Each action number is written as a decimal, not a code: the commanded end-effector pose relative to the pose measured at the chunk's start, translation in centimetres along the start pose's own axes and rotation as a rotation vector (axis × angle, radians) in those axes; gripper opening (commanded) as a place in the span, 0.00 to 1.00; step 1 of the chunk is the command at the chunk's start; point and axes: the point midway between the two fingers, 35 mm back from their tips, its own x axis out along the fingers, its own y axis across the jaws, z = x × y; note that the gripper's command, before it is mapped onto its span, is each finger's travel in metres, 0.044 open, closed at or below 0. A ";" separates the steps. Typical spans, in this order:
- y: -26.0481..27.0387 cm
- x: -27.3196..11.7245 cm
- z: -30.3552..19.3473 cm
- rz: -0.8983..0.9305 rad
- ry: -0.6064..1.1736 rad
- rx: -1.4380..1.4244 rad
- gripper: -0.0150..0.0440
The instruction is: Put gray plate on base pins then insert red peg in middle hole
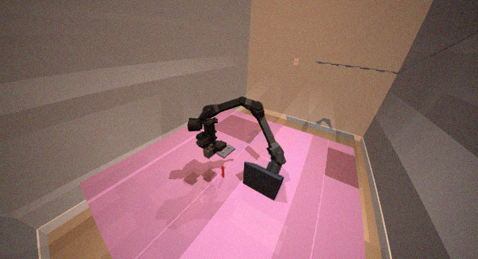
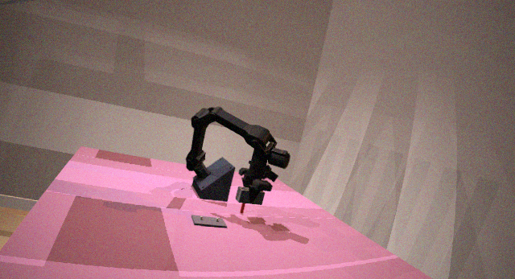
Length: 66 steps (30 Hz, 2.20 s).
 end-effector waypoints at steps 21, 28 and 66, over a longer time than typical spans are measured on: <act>0.0 -3.0 -2.4 -0.003 -0.011 0.010 0.25; -0.6 -1.9 -4.3 -0.004 -0.015 0.012 0.25; -1.2 4.0 -14.1 -0.004 0.005 0.030 0.25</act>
